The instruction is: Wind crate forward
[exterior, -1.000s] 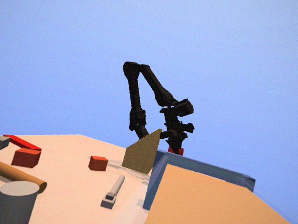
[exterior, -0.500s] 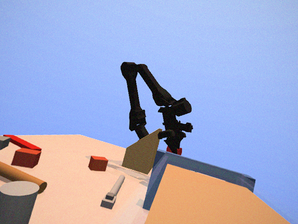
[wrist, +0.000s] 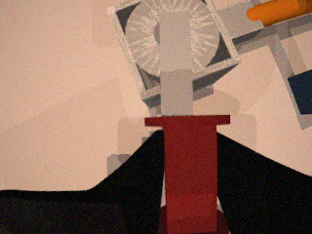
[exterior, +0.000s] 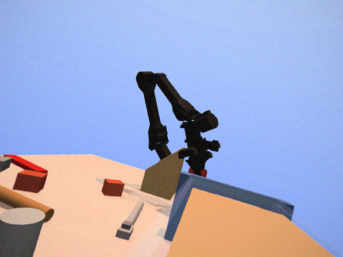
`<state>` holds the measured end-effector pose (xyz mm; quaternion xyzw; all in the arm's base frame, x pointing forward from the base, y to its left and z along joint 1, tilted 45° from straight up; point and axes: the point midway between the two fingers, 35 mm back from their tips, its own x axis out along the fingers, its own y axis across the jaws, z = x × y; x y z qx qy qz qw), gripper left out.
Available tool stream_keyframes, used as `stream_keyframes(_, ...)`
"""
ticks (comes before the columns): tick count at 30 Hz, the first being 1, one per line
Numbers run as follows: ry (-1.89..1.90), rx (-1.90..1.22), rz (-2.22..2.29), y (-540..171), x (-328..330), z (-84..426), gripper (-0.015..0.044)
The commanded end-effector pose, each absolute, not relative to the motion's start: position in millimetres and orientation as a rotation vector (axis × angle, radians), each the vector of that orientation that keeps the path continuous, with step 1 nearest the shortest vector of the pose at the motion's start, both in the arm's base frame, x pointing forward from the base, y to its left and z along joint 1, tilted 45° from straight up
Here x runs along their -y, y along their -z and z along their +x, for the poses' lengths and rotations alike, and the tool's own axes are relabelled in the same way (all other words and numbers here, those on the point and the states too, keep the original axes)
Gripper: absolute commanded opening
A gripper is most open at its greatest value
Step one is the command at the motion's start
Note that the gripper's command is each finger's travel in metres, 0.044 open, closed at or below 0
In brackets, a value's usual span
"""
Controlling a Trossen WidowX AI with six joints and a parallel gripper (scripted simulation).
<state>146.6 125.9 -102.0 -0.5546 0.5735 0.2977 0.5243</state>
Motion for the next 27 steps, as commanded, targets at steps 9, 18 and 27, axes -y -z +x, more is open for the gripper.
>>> stream_keyframes(9, -0.685, -1.356, -1.342, 99, -122, 165, 0.0000)
stream_keyframes(18, -0.684, -1.356, -1.342, 98, -122, 175, 0.0000)
stream_keyframes(27, -0.684, -1.355, -1.342, 98, -122, 184, 0.0000)
